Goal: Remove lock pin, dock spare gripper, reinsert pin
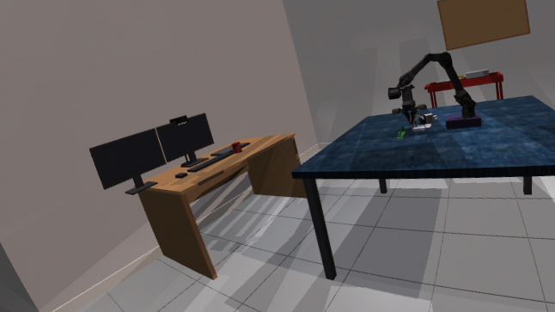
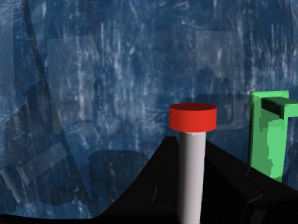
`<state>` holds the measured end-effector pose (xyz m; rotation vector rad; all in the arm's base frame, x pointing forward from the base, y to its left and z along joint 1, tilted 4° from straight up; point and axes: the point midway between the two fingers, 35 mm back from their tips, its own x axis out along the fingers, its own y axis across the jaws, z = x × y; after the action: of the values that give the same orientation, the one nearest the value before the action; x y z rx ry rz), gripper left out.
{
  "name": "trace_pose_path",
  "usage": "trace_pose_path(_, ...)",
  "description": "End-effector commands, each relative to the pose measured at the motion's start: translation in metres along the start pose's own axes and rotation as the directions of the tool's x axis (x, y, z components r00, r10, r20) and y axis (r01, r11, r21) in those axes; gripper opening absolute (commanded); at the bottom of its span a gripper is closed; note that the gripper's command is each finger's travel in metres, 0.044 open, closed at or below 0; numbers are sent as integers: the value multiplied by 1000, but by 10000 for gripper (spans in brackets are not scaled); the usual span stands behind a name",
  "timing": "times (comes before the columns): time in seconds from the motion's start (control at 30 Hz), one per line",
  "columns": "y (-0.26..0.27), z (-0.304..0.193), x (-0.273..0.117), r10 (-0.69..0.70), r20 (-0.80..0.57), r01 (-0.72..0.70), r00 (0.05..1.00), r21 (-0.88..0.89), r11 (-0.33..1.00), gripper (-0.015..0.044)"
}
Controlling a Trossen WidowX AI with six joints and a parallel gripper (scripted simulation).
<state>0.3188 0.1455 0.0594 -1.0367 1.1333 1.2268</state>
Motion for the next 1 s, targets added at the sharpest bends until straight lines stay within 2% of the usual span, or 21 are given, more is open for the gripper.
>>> trace_pose_path(0.0, 0, 2, -10, -4, 2, 4, 1000, 0, 1000, 0)
trace_pose_path(0.5, 1, 2, -11, 13, -6, -13, 1000, 0, 1000, 0)
trace_pose_path(0.97, -33, 25, -14, 13, -4, -13, 1000, -16, 1000, 0)
